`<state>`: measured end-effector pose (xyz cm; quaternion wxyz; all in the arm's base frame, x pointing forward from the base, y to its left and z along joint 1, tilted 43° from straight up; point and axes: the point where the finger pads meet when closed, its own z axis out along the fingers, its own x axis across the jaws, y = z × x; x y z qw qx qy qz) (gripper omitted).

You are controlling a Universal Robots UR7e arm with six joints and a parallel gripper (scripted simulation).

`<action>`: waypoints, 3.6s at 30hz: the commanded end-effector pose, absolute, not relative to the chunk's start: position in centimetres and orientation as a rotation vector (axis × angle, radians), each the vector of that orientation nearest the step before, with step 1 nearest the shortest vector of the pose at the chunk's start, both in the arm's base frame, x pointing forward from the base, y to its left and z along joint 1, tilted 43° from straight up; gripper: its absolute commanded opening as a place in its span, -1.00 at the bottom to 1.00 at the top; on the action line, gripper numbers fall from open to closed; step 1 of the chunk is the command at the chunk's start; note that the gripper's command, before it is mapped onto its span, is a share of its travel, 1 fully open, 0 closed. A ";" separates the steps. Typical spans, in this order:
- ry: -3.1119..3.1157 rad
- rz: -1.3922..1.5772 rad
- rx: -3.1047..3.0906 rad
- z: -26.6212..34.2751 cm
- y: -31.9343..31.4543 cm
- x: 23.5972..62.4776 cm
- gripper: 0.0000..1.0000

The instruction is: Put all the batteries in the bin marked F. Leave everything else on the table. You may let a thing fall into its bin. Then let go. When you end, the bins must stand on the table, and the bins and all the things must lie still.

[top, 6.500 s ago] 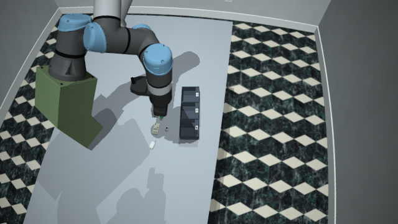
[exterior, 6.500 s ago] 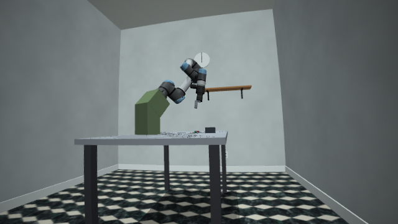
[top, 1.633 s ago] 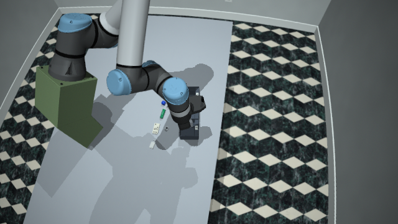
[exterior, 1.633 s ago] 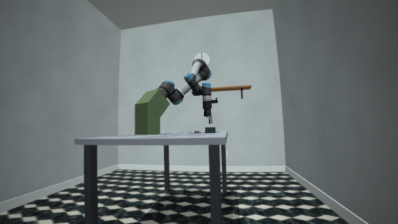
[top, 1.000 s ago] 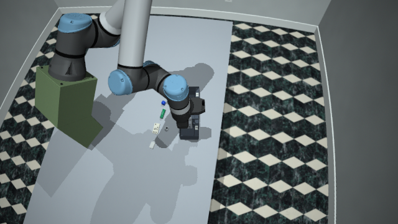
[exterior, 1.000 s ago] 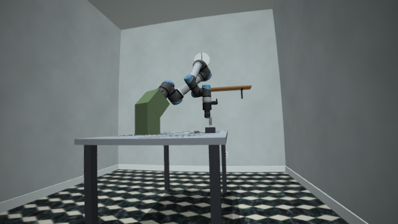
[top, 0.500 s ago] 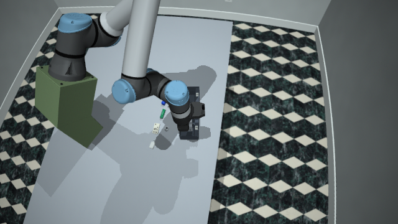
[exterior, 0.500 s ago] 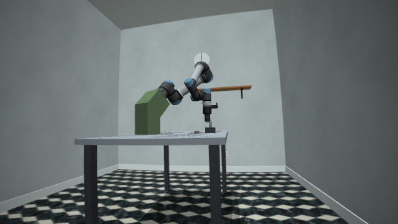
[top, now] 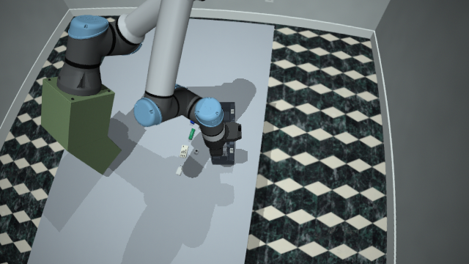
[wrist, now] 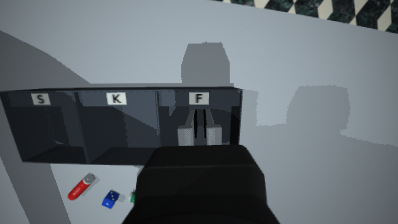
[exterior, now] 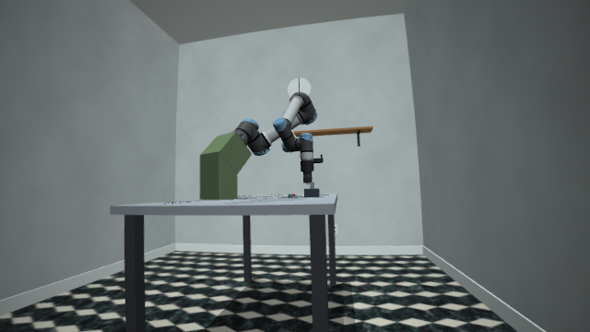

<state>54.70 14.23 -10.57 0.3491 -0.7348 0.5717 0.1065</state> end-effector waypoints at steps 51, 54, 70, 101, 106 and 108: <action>1.482 0.274 -1.904 -9.3 13.1 54.3 -0.39; 1.482 0.274 -1.904 -9.0 12.9 54.2 -0.39; 1.482 0.274 -1.904 -6.2 10.4 53.3 -0.39; 1.482 0.274 -1.904 -1.4 16.9 50.9 -0.39; 1.482 0.274 -1.904 -1.4 16.9 50.9 -0.39; 1.482 0.274 -1.904 -1.6 17.1 50.9 -0.39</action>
